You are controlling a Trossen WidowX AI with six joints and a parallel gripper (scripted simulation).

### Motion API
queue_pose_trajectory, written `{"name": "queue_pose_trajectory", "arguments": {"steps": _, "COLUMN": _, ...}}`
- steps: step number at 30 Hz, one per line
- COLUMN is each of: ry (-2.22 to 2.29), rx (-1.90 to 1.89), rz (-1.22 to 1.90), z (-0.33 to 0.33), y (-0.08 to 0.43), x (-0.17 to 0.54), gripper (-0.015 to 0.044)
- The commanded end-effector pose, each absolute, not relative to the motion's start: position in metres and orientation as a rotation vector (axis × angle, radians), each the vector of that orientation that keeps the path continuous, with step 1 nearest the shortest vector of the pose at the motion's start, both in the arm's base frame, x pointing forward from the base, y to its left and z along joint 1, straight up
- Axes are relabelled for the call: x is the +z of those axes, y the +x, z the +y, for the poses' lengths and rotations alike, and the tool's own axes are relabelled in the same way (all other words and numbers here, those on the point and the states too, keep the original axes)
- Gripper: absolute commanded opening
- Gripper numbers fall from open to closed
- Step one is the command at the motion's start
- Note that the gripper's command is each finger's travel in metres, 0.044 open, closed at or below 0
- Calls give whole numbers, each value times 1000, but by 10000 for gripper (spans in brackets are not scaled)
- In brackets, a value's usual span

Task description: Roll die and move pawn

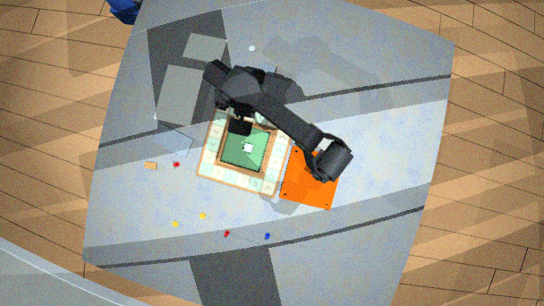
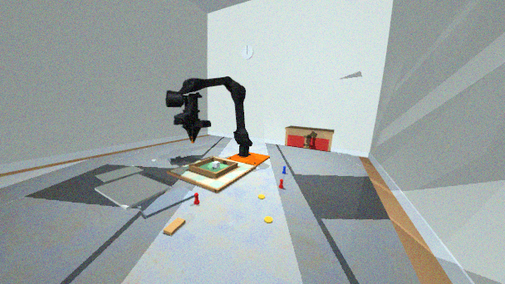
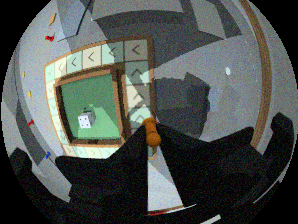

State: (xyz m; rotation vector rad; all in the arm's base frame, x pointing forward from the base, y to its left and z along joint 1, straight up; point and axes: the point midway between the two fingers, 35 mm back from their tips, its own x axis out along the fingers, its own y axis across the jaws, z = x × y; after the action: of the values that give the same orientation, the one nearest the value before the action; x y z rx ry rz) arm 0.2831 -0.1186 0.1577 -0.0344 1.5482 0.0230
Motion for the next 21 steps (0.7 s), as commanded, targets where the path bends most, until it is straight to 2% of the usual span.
{"name": "queue_pose_trajectory", "arguments": {"steps": 1, "ry": -32, "rx": 18, "rz": 1541, "z": -119, "y": 301, "x": 153, "gripper": 0}}
{"name": "queue_pose_trajectory", "arguments": {"steps": 21, "ry": -32, "rx": 19, "rz": 1534, "z": -110, "y": 384, "x": 107, "gripper": 0}}
